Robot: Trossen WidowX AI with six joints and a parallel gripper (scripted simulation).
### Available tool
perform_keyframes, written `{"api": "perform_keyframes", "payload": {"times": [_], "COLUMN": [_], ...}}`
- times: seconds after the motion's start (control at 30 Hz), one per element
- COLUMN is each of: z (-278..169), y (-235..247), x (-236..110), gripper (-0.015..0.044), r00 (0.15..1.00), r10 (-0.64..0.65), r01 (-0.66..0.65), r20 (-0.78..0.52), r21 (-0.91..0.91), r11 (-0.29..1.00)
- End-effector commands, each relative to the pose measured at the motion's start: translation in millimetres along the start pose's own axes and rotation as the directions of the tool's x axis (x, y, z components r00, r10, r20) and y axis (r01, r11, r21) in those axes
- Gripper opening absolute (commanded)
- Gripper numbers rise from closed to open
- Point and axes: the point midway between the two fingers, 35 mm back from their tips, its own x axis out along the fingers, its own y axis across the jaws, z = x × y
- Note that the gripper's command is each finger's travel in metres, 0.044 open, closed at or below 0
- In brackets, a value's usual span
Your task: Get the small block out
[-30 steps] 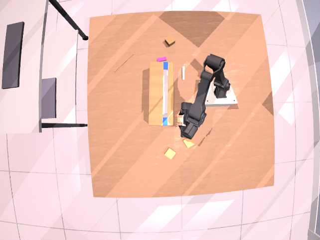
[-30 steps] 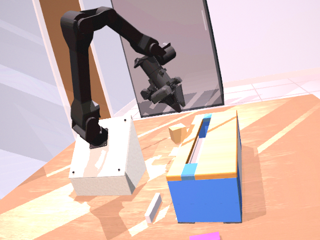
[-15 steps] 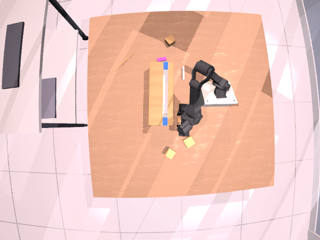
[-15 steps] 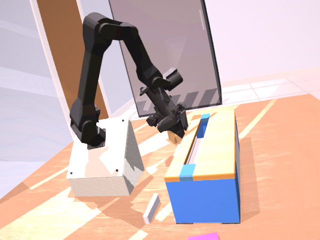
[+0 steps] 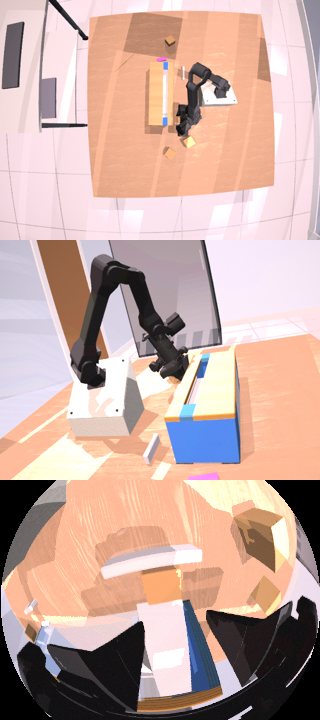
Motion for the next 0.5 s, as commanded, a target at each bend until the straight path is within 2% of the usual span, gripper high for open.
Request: {"api": "perform_keyframes", "payload": {"times": [0.0,0.47], "z": [9,20], "y": [4,6], "x": [7,27], "gripper": [0.0285,0.0285], "r00": [1.0,1.0], "r10": [0.014,0.016], "r01": [-0.014,-0.016], "r20": [0.01,0.009], "r21": [-0.018,-0.02], "r11": [1.0,1.0]}}
